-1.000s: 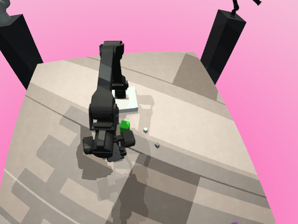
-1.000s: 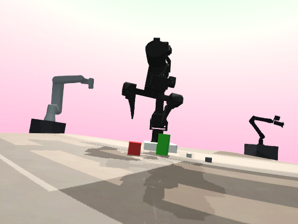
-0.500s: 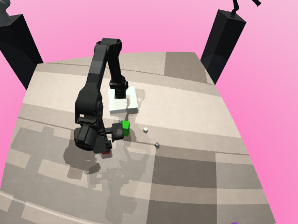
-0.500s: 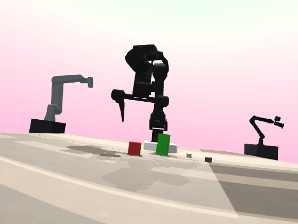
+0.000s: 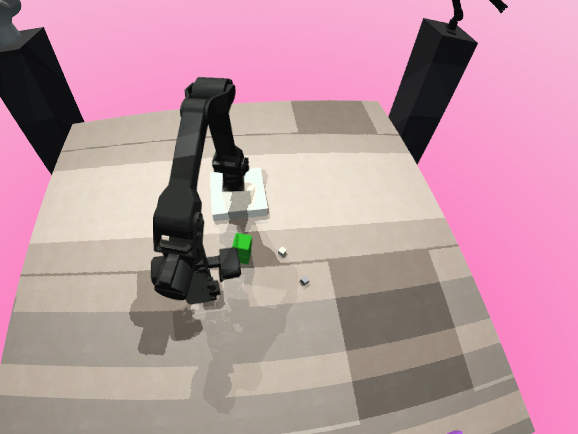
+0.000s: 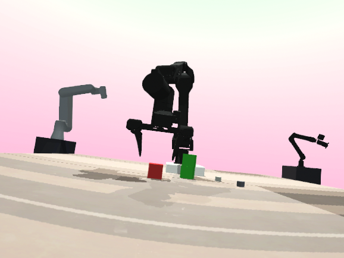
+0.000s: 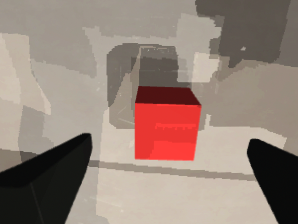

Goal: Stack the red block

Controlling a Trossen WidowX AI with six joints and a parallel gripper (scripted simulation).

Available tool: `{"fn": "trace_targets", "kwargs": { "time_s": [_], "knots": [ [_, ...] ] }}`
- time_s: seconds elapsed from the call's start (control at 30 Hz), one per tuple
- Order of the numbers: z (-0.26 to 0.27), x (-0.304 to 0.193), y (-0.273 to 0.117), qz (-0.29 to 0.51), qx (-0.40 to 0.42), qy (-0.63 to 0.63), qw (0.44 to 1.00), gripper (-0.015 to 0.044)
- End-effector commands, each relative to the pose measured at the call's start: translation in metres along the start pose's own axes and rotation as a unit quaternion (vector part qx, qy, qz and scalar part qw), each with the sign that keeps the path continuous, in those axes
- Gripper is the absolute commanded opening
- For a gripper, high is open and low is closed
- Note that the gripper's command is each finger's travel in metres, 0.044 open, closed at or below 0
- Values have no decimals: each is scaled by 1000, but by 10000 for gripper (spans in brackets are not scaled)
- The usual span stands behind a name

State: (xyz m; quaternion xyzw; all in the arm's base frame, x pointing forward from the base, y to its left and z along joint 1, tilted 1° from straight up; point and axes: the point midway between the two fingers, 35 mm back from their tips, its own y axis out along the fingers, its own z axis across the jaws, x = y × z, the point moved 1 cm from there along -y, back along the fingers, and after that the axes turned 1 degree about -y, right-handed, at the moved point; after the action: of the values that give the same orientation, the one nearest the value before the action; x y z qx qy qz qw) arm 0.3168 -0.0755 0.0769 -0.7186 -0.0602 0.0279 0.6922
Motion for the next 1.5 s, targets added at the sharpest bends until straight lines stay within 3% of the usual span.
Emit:
{"fn": "trace_targets", "kwargs": {
  "time_s": [0.0,0.77,1.27,1.47],
  "knots": [
    [1,-1,7,2,4,-1,1000,440],
    [2,-2,45,2,4,-1,1000,440],
    [2,-2,46,2,4,-1,1000,440],
    [2,-2,46,2,4,-1,1000,282]
  ]
}}
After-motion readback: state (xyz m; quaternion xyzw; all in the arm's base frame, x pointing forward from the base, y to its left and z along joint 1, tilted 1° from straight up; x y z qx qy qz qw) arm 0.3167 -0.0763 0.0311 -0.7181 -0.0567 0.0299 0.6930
